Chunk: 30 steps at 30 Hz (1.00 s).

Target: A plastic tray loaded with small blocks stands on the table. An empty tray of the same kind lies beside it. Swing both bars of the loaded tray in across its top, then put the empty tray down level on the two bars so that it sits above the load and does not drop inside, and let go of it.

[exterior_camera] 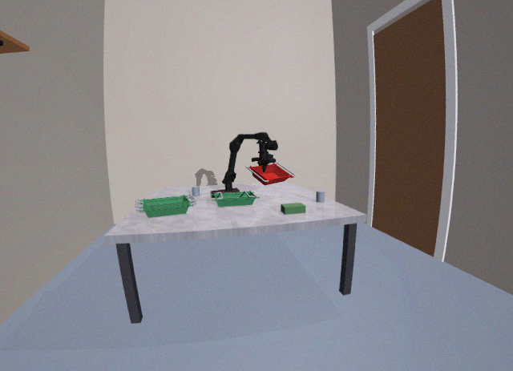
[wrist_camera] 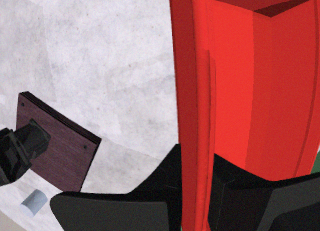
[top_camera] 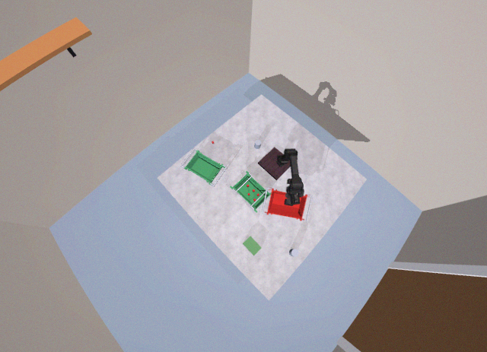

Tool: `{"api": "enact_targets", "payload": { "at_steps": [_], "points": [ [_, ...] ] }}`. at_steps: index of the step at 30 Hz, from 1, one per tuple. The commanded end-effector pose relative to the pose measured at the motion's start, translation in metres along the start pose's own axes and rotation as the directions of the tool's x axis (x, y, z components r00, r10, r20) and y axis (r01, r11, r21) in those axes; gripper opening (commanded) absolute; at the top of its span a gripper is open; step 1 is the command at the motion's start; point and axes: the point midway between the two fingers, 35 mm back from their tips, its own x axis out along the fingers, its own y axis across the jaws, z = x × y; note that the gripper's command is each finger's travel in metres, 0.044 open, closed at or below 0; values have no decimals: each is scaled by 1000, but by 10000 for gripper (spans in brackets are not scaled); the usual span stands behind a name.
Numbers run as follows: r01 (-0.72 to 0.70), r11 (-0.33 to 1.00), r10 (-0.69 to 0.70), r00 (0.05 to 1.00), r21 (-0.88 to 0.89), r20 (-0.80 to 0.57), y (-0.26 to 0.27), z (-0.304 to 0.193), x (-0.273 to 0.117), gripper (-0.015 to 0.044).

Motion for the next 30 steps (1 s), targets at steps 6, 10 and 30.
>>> {"api": "enact_targets", "payload": {
  "at_steps": [6, 10, 30],
  "points": [
    [22, 996, -21, 1000, 88, -7, -4, -40, -5, 0],
    [22, 992, -21, 1000, 125, -9, -5, -57, -6, 0],
    [25, 950, -20, 1000, 310, -20, 5, -137, -7, 0]
  ]
}}
